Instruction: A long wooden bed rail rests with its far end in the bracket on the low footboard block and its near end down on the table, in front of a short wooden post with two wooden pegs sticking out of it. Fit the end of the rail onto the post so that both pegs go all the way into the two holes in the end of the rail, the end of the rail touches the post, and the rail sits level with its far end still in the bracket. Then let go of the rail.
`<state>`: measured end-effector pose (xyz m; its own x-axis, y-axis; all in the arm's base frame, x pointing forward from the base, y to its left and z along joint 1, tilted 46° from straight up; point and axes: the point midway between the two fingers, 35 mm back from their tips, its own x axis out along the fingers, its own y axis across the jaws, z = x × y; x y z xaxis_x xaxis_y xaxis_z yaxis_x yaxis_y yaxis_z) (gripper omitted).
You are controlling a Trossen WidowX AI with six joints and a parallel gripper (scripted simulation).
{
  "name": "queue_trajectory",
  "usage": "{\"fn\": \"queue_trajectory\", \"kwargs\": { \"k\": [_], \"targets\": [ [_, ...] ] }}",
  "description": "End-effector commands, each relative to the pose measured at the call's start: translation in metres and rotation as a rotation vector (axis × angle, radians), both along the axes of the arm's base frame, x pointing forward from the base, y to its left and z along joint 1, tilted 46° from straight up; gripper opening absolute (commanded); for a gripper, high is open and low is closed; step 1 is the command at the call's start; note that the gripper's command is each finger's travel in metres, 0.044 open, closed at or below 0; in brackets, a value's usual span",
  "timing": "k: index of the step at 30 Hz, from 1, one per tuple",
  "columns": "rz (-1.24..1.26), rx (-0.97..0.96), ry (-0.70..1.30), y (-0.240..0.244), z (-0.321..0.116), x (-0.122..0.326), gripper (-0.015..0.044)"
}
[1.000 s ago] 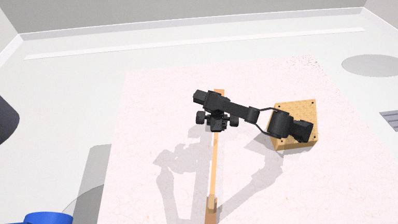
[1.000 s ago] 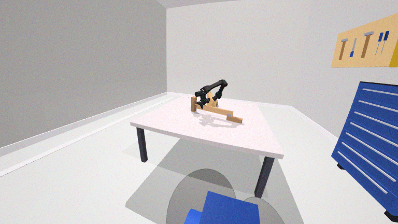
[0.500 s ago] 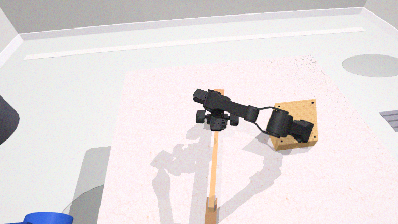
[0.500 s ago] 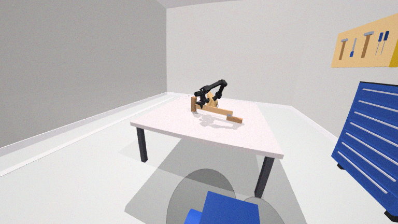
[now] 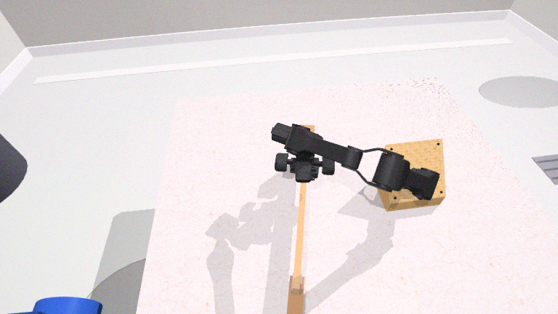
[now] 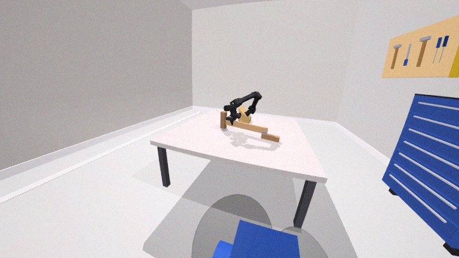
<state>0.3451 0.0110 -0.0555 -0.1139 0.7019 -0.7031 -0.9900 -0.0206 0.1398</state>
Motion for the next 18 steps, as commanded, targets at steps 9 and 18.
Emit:
{"fn": "queue_trajectory", "kwargs": {
  "k": [9,18],
  "targets": [
    [-0.002,-0.001,-0.003,-0.0046,-0.0023,0.0005,0.0],
    [-0.002,-0.001,-0.003,-0.0065,-0.0045,0.0003,0.0]
  ]
}}
